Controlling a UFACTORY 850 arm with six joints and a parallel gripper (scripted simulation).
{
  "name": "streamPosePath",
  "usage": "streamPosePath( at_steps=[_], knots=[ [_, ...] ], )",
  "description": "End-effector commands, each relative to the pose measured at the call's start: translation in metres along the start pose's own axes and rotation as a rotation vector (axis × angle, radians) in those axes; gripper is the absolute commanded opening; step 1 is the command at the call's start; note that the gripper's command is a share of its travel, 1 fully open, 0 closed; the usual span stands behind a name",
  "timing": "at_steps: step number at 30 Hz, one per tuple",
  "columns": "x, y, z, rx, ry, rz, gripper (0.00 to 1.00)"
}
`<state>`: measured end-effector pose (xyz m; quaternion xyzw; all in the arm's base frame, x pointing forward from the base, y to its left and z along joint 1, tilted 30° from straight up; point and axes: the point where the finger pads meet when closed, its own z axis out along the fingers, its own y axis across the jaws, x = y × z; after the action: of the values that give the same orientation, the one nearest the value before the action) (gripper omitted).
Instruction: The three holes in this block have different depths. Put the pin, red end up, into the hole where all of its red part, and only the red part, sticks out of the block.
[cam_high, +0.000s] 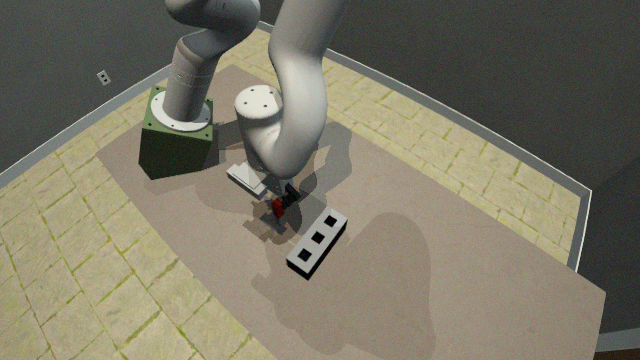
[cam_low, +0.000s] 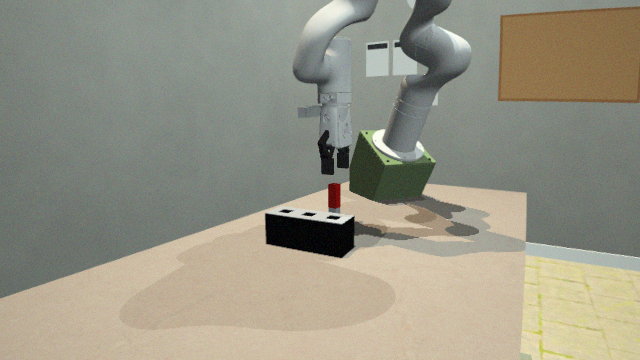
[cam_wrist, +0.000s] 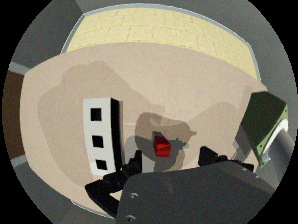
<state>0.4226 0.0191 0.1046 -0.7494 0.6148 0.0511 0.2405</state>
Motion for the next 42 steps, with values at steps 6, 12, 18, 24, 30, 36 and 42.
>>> streamPosePath(
  at_steps=[6,12,18,24,30,36,42],
  knots=[
    [0.001,-0.006,0.016,0.041,-0.001,-0.007,1.00],
    [0.001,-0.006,0.016,0.041,-0.001,-0.007,1.00],
    [0.001,-0.008,0.056,0.042,-0.002,-0.007,1.00],
    [0.001,-0.008,0.056,0.042,-0.002,-0.007,1.00],
    [0.001,-0.007,0.055,0.039,-0.003,-0.006,0.00],
    [0.001,-0.007,0.055,0.039,-0.003,-0.006,0.00],
    [0.001,-0.007,0.055,0.039,-0.003,-0.006,0.00]
  ],
)
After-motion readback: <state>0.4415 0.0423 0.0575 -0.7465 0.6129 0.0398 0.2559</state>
